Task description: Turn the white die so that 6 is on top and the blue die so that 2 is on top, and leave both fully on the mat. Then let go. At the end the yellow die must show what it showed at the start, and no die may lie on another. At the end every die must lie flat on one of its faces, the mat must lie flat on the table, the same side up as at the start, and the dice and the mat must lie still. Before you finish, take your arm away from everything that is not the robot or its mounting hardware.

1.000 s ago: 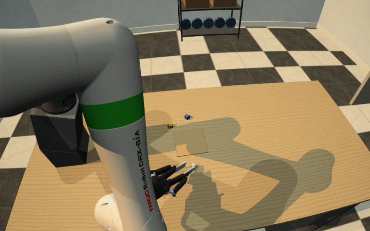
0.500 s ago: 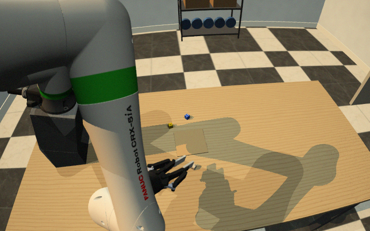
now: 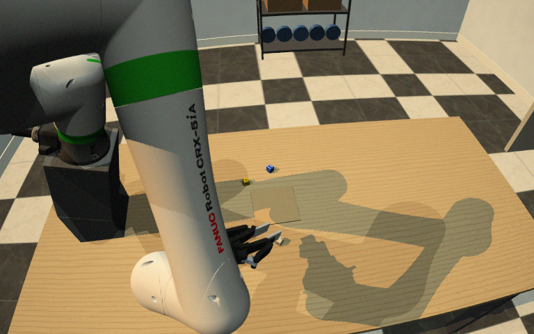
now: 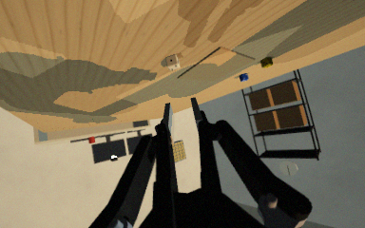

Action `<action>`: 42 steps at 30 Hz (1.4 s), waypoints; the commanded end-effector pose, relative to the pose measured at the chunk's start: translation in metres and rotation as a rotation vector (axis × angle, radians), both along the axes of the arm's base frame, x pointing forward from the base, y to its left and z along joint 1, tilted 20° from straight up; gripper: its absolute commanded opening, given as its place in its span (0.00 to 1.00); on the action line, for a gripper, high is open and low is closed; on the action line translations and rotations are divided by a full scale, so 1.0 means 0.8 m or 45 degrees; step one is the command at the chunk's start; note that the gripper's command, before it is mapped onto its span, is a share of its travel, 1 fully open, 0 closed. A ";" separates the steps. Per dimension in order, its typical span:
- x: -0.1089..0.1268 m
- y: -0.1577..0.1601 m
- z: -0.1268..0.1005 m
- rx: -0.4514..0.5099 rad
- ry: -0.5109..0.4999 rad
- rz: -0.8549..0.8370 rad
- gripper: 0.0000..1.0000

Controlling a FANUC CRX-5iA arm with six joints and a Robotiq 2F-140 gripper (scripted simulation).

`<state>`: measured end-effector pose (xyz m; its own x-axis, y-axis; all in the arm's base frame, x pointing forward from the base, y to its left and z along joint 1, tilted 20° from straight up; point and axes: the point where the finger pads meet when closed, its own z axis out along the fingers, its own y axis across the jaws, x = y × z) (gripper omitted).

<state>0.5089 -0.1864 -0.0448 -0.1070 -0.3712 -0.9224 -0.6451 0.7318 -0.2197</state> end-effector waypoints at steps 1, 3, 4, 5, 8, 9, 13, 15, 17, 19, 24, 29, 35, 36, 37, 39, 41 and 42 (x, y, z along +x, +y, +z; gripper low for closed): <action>0.007 0.009 0.011 -0.141 0.164 -0.050 0.21; 0.009 0.011 0.015 -0.188 0.210 -0.071 0.21; 0.010 0.011 0.017 -0.207 0.227 -0.080 0.21; 0.011 0.013 0.019 -0.237 0.261 -0.090 0.21; 0.013 0.019 0.023 -0.299 0.345 -0.104 0.21; 0.013 0.019 0.023 -0.299 0.345 -0.104 0.21; 0.016 0.026 0.029 -0.390 0.459 -0.130 0.21; 0.018 0.028 0.032 -0.430 0.501 -0.145 0.21; 0.021 0.030 0.037 -0.473 0.543 -0.162 0.21; 0.021 0.032 0.038 -0.505 0.588 -0.171 0.21; 0.027 0.036 0.047 -0.597 0.682 -0.205 0.21; 0.030 0.039 0.051 -0.650 0.741 -0.223 0.21; 0.034 0.045 0.059 -0.732 0.836 -0.250 0.21; 0.035 0.046 0.061 -0.749 0.855 -0.256 0.21; 0.036 0.047 0.062 -0.763 0.869 -0.262 0.21; 0.037 0.048 0.064 -0.783 0.888 -0.271 0.21; 0.038 0.049 0.066 -0.794 0.897 -0.277 0.21; 0.038 0.049 0.066 -0.796 0.899 -0.278 0.21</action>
